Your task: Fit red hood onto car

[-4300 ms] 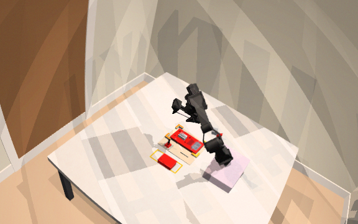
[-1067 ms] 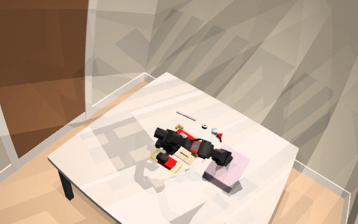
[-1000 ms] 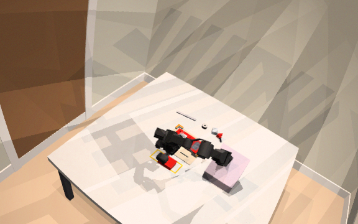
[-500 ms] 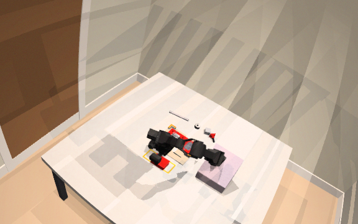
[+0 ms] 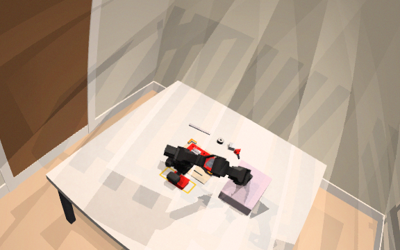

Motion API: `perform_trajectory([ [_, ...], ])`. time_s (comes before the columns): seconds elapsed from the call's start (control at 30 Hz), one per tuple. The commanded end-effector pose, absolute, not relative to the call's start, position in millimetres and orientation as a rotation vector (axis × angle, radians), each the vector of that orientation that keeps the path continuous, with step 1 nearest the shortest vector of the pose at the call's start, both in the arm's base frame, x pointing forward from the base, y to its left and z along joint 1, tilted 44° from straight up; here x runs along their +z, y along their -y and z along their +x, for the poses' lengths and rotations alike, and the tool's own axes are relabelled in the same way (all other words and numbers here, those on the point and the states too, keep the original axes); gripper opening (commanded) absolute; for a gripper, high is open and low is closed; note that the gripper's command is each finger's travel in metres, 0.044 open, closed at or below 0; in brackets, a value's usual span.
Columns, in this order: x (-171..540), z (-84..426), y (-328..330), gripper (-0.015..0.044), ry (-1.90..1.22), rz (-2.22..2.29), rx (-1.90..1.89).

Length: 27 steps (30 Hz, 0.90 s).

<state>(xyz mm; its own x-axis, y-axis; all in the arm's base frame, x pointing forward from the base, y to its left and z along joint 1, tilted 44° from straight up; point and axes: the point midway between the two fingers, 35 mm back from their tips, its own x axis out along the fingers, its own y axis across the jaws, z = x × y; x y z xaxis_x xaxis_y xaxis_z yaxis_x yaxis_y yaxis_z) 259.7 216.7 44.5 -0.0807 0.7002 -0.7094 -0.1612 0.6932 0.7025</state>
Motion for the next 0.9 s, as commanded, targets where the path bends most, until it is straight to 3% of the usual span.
perform_trajectory([
  [0.0, 40.3, 258.1, -218.0, 0.044, -1.502, 0.469, 0.75],
  [0.57, 35.0, 257.2, -223.3, 0.044, -1.502, 0.47, 0.751],
  [0.67, 38.3, 258.7, -222.7, 0.0361, -1.491, 0.468, 0.759],
  [0.87, 38.3, 258.7, -222.7, 0.0321, -1.491, 0.468, 0.759],
])
